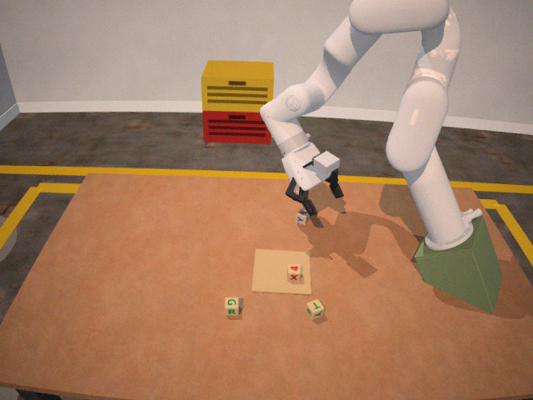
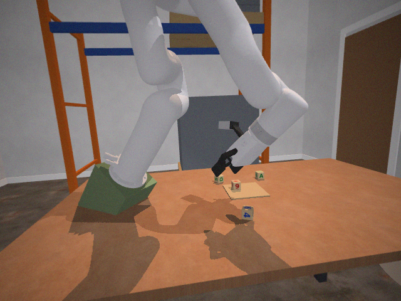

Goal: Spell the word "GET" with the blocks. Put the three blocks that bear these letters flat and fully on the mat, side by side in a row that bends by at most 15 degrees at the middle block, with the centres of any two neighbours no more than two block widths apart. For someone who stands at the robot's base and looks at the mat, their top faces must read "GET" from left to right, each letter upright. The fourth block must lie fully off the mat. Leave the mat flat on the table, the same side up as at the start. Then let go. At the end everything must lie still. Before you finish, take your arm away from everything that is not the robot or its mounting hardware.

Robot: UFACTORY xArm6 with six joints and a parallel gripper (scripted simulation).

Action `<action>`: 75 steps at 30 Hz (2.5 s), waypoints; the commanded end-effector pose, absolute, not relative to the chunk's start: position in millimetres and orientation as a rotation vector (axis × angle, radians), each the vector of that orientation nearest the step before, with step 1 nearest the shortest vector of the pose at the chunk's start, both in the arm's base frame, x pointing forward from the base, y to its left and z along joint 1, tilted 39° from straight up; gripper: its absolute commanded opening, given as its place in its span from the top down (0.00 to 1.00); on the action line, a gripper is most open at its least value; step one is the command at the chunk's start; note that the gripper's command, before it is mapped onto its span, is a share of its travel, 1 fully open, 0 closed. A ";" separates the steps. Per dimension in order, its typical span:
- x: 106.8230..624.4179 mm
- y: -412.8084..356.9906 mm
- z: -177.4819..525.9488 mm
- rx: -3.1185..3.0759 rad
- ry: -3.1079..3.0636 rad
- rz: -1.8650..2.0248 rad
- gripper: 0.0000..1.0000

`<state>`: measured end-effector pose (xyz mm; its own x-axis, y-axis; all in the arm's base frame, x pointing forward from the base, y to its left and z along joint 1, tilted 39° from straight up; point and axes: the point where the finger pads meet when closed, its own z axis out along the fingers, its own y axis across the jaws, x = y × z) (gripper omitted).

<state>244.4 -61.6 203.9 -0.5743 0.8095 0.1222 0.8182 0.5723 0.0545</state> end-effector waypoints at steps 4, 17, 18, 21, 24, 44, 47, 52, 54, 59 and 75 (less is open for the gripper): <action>247.8 -54.1 198.6 -1.290 -2.803 0.033 0.00; 264.1 -35.2 196.1 -1.030 -3.013 0.326 0.00; 265.6 -33.5 196.3 -1.010 -3.029 0.345 0.00; 267.0 -31.7 196.5 -0.991 -3.044 0.362 0.00; 274.2 -22.4 197.8 -0.897 -3.116 0.439 0.00; 303.2 36.1 209.4 -0.443 -3.432 0.674 0.00; 306.5 48.0 211.9 -0.363 -3.480 0.695 0.00; 310.6 69.3 216.2 -0.222 -3.560 0.720 0.00; 311.2 73.8 217.1 -0.192 -3.576 0.723 0.00; 312.3 85.7 219.4 -0.115 -3.615 0.729 0.00; 312.4 86.5 219.6 -0.110 -3.618 0.729 0.00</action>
